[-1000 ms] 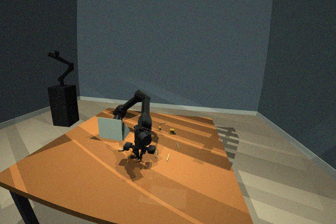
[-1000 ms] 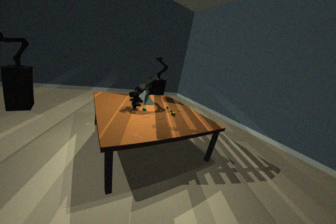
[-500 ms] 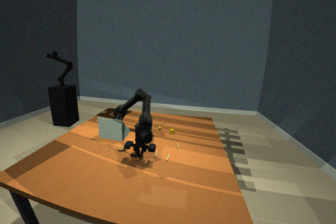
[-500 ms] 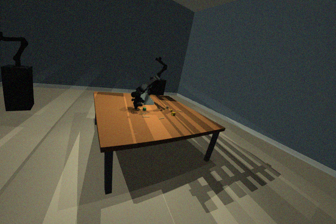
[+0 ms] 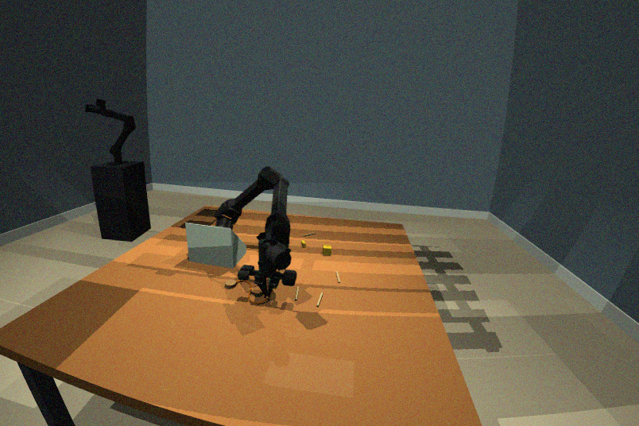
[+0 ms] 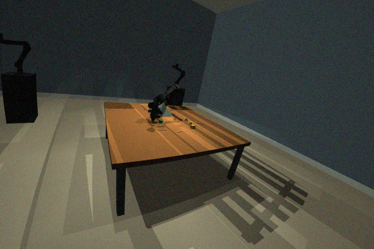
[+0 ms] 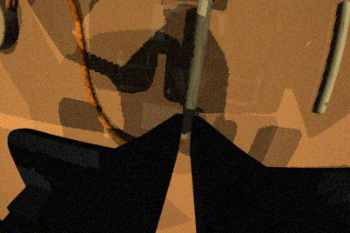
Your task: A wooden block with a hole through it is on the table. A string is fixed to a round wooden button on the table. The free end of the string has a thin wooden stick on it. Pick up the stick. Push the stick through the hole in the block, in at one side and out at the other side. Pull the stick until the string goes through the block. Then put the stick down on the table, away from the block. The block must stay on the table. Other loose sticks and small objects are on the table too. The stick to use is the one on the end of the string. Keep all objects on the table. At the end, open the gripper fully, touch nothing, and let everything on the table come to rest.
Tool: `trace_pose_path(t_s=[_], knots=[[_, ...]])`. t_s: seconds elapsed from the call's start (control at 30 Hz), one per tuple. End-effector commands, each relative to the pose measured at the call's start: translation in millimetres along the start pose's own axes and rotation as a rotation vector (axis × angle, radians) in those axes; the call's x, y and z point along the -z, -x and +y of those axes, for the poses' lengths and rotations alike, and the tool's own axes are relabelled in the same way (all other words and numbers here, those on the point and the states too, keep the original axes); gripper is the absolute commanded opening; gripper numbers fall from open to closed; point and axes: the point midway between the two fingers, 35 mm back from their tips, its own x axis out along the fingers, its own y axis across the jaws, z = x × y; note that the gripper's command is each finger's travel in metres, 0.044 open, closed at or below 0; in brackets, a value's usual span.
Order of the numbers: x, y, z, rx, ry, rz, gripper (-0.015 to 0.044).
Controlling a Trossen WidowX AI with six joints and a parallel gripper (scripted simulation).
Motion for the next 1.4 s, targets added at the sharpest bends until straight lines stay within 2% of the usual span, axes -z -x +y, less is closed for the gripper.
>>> trace_pose_path(t_s=[0.0,1.37], knots=[[-6,1,1,0.004,-0.005,-0.001,0.0],[-53,2,1,0.003,-0.005,0.0,0.0]])
